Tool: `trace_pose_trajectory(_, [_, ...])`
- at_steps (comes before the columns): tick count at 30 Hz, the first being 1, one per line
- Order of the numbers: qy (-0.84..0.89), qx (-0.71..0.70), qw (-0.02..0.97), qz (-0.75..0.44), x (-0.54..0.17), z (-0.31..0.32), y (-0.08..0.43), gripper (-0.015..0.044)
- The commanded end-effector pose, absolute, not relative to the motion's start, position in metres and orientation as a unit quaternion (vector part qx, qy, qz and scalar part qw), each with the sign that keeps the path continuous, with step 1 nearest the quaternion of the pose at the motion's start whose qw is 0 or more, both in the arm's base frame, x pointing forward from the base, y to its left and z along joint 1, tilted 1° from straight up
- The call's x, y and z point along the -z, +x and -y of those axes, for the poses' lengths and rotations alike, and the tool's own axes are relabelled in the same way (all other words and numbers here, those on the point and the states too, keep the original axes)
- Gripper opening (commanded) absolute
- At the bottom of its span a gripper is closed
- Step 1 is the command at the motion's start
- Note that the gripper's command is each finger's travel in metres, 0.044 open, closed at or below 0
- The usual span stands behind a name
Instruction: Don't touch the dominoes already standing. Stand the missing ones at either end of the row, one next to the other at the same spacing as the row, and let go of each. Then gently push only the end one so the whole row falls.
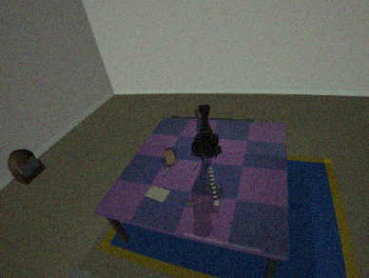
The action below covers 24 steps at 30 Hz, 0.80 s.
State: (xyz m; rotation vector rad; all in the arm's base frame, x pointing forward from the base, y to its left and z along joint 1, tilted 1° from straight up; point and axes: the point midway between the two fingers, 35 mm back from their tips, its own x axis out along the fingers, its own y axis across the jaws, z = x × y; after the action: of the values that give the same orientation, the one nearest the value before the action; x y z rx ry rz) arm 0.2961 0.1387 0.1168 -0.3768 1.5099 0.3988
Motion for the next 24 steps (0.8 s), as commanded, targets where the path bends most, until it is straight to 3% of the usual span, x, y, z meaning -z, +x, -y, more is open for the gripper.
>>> trace_pose_trajectory(1, [-0.17, -0.18, 0.695, -0.676, -0.142, -0.136, 0.291, 0.044])
trace_pose_trajectory(7, [-0.157, -0.167, 0.698, -0.679, -0.137, -0.127, 0.293, 0.044])
trace_pose_trajectory(17, [0.025, 0.02, 0.715, -0.699, -0.065, 0.004, 0.288, 0.044])
trace_pose_trajectory(24, [0.028, 0.023, 0.715, -0.698, -0.048, 0.006, 0.289, 0.044])
